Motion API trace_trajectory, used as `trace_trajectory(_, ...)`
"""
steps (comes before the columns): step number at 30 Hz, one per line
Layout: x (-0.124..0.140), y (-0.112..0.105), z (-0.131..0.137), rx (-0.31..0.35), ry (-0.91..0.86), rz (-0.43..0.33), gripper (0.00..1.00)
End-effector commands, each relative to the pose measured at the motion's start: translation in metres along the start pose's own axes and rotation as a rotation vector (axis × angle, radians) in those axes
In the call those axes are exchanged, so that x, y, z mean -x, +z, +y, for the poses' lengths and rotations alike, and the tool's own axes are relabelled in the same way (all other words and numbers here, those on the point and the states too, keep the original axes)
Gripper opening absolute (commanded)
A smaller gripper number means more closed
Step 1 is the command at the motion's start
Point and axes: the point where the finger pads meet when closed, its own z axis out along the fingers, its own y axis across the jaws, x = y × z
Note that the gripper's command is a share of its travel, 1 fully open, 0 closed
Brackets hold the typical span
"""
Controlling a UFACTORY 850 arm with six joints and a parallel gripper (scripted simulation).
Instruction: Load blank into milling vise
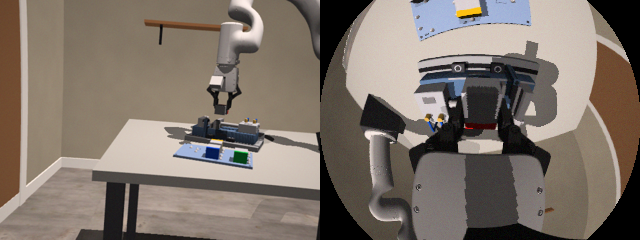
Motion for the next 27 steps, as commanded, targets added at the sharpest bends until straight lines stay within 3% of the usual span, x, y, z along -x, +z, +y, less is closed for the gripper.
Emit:
trace_trajectory(1,0.008,0.0,0.008,-0.001,-0.001,0.002,0.0)
trace_trajectory(5,0.008,0.0,0.008,-0.001,-0.001,0.002,0.0)
trace_trajectory(15,0.052,0.001,0.045,0.0,-0.001,0.002,0.0)
trace_trajectory(27,0.065,0.002,0.056,0.0,0.0,0.001,0.0)
